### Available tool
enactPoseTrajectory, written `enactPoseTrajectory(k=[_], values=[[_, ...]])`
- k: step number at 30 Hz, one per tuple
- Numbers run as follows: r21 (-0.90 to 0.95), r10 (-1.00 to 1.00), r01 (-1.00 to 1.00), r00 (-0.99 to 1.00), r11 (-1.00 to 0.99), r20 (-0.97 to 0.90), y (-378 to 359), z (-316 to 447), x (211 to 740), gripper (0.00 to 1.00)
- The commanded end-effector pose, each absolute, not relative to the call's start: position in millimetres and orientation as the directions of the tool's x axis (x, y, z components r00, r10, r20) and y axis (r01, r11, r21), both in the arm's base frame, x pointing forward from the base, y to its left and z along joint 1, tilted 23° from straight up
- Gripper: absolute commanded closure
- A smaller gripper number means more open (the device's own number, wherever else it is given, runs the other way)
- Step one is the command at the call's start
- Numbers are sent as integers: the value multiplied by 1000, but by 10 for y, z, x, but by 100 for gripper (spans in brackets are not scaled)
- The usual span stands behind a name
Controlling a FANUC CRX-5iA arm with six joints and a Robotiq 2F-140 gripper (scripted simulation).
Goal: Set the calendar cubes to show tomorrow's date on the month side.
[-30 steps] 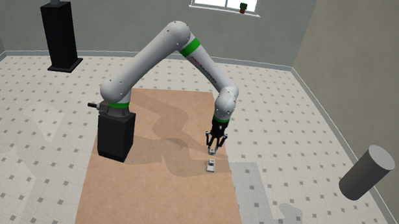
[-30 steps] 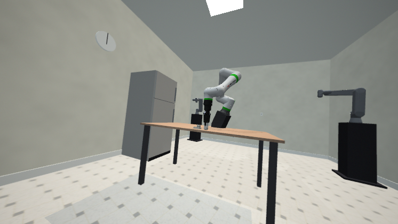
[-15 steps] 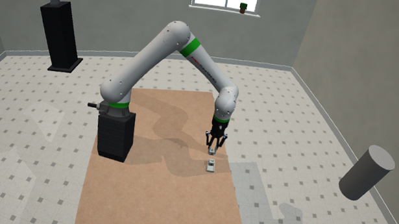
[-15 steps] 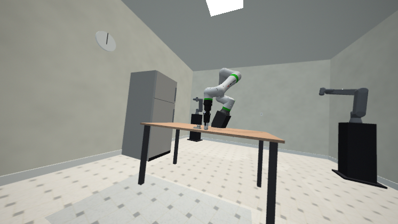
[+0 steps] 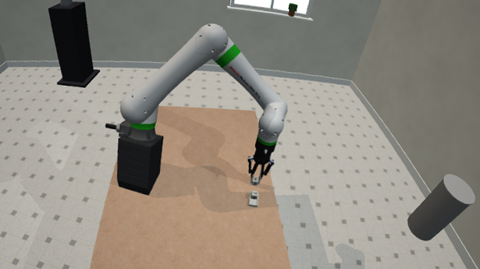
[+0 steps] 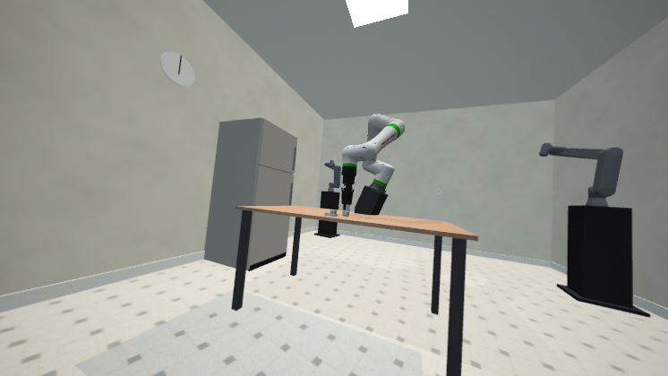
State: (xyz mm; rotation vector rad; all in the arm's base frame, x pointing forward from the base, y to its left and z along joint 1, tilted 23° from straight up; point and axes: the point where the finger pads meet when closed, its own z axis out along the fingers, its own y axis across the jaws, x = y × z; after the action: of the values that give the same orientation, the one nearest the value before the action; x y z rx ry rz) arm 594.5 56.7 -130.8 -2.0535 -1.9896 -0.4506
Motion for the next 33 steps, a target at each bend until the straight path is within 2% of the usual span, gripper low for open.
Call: enactPoseTrajectory(k=[1,14,27,31,33], values=[[37,922,999,22,-39,385,527,-1214,5942,75],[37,922,999,22,-39,385,232,-506,5904,75],[37,923,999,22,-39,385,203,-473,5903,75],[35,923,998,28,-45,384,-518,-706,5905,75],[35,923,998,28,-45,384,-518,-706,5905,75]])
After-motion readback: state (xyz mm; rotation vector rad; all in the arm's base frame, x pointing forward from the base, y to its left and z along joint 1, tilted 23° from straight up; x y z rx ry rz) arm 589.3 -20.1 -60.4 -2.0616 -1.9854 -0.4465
